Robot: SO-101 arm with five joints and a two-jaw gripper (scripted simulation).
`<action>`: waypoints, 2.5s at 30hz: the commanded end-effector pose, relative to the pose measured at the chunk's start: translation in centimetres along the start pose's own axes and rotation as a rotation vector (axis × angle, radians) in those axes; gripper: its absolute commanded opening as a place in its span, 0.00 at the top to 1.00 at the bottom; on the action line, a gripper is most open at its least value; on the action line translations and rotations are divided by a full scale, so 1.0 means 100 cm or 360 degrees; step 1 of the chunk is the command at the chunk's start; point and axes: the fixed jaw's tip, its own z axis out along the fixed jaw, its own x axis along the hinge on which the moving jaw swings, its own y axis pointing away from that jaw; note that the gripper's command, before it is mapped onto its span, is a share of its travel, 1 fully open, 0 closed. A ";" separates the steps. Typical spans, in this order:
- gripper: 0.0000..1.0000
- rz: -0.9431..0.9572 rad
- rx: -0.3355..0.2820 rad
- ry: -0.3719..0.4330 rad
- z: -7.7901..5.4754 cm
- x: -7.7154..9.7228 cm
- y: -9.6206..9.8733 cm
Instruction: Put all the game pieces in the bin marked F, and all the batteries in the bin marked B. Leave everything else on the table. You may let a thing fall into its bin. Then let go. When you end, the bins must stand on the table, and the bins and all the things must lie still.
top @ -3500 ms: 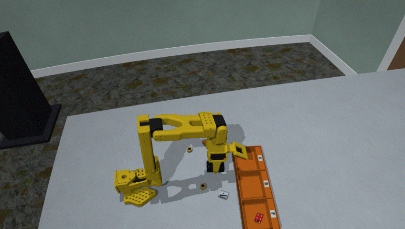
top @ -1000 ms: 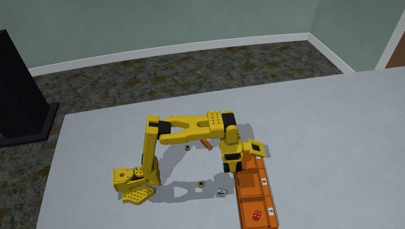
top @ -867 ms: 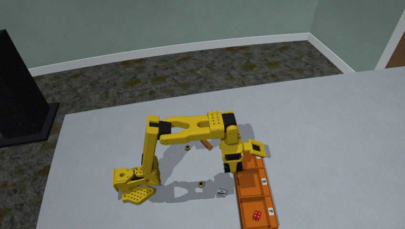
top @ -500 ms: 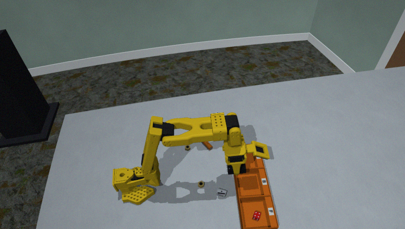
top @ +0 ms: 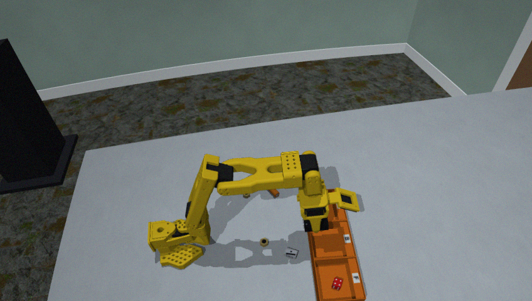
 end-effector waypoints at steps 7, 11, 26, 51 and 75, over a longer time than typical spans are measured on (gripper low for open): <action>1.00 0.0009 -0.0004 -0.0127 -0.011 -0.012 -0.003; 1.00 0.0015 -0.0002 -0.0145 -0.011 -0.016 -0.005; 1.00 0.0037 0.0006 -0.0217 -0.009 -0.032 -0.013; 1.00 0.0038 0.0007 -0.0223 -0.009 -0.033 -0.013; 1.00 0.0050 0.0015 -0.0289 -0.017 -0.038 -0.019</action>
